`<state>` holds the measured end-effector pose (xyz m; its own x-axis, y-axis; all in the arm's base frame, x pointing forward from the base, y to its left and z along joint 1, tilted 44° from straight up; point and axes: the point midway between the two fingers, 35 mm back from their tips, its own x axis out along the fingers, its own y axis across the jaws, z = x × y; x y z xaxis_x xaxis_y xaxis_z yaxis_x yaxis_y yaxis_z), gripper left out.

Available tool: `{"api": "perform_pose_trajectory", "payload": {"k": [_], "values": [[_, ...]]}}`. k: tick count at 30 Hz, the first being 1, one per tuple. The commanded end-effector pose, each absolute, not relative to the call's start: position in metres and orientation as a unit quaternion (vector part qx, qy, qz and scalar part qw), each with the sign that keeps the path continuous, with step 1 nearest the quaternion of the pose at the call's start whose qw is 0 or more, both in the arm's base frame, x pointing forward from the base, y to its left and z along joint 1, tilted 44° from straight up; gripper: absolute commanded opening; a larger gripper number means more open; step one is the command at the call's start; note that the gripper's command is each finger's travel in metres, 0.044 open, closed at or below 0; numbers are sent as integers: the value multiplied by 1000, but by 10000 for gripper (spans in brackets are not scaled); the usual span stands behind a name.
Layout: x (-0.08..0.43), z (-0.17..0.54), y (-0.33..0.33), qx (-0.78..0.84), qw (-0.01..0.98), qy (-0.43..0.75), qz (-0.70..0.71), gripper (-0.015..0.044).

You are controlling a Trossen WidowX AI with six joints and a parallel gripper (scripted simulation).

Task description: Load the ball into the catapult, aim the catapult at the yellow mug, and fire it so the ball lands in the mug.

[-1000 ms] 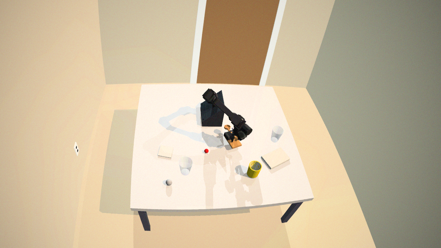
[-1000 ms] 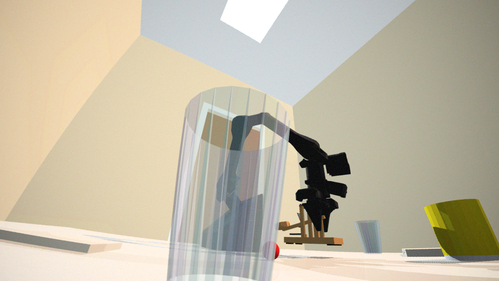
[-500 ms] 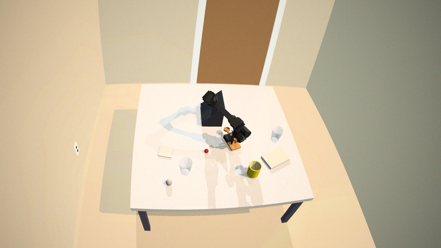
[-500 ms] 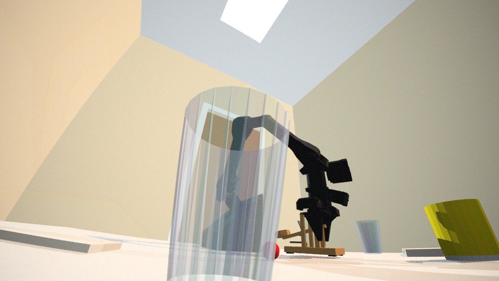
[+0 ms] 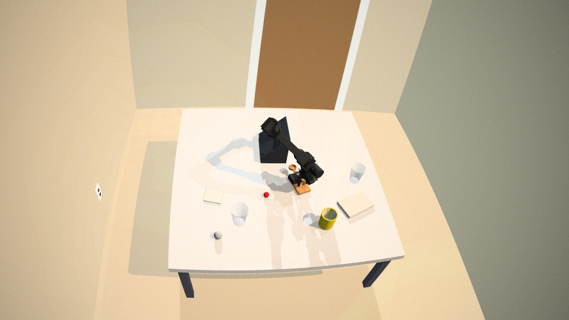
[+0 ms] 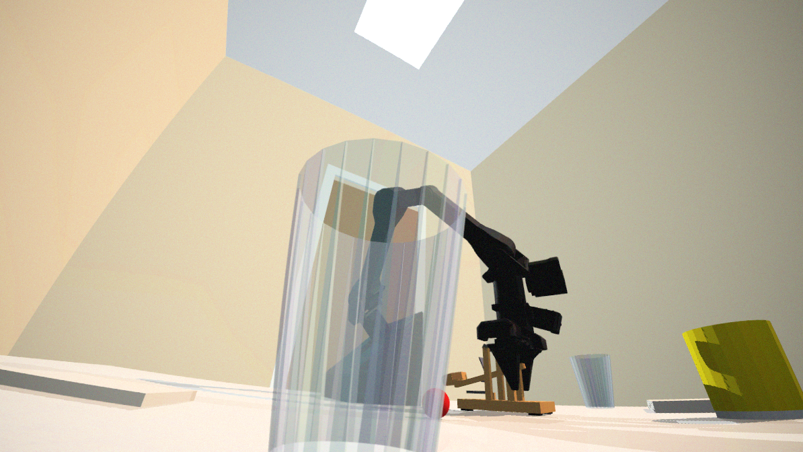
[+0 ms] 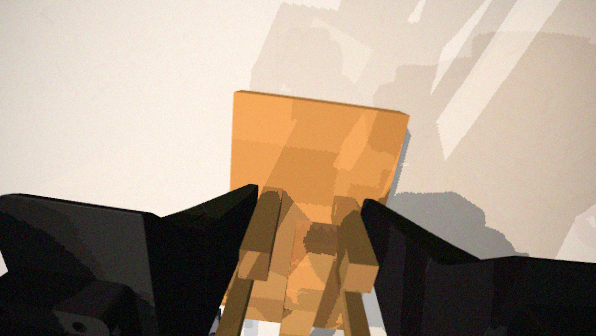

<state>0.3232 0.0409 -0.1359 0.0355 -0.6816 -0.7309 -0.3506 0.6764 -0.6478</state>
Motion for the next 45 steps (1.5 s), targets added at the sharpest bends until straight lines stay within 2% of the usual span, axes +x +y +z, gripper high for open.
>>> {"api": "perform_pose_trajectory", "payload": {"k": [1,10,17,45], "values": [[323,-135,41,-378,612,681,-135,210],[324,-128,49,-378,612,681,-135,440],[320,-62,112,-378,613,681,-132,440],[320,-106,70,-379,613,680,-135,440]]}}
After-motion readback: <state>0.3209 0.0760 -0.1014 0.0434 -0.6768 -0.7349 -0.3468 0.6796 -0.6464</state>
